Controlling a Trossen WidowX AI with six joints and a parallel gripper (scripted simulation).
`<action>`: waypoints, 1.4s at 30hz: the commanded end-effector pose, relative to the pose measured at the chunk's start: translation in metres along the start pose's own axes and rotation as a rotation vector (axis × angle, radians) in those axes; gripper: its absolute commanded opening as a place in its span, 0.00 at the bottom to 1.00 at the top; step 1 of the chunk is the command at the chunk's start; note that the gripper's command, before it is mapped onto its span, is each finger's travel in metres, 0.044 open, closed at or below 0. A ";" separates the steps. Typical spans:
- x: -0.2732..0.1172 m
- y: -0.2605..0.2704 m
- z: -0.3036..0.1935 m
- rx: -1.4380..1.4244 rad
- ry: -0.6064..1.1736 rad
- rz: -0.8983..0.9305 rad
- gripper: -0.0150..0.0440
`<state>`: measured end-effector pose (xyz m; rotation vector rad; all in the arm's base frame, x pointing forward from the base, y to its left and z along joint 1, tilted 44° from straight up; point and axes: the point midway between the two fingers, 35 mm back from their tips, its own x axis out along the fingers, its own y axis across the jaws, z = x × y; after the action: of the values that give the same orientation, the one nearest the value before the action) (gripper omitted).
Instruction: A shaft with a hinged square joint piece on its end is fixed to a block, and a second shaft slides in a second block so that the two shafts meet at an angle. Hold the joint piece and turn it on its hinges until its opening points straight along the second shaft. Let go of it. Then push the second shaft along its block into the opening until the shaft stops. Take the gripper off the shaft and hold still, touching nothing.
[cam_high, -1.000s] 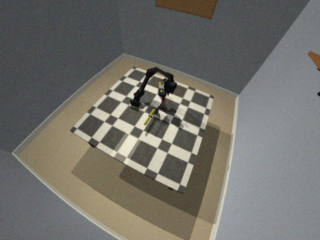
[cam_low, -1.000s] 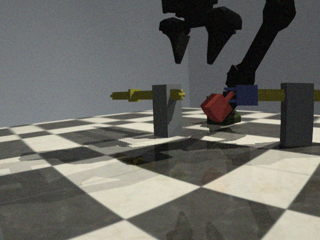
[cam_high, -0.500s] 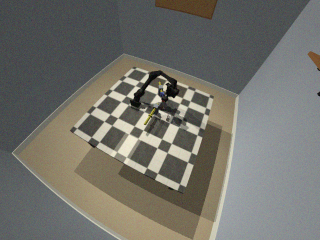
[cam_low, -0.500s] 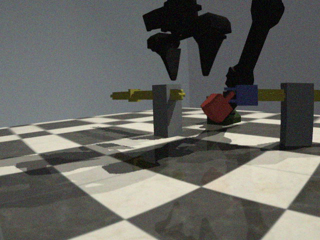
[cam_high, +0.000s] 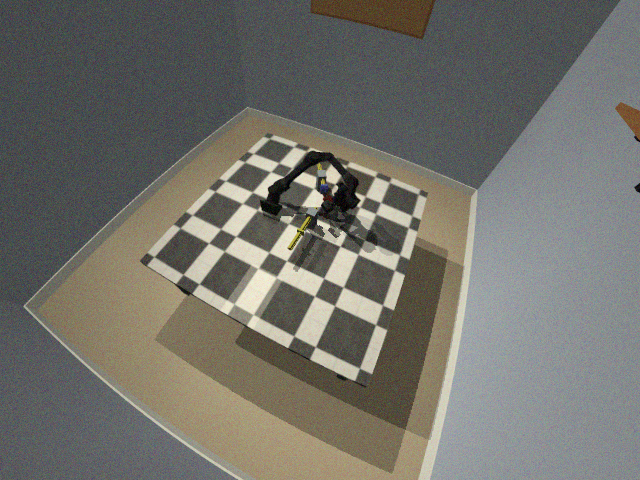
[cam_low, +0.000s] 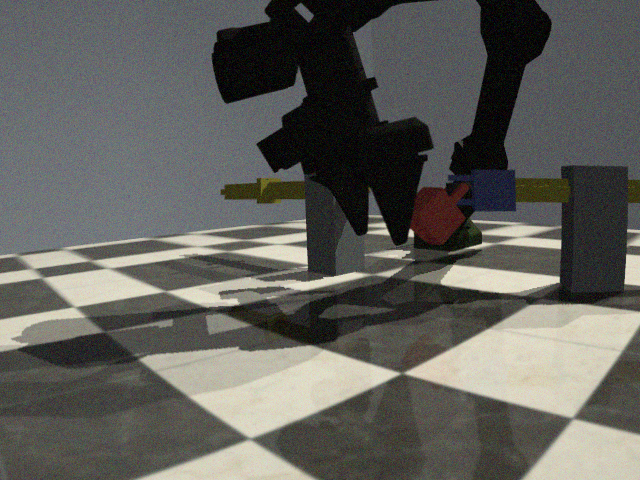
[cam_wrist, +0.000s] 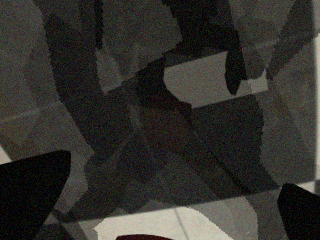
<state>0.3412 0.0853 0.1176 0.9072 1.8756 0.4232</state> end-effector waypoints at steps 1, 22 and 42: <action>0.000 0.001 0.000 0.017 0.003 0.004 1.00; 0.016 0.003 -0.047 0.015 0.019 -0.006 1.00; 0.040 0.003 -0.048 0.014 0.020 -0.005 0.82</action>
<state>0.2919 0.1206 0.1183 0.9015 1.8926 0.4232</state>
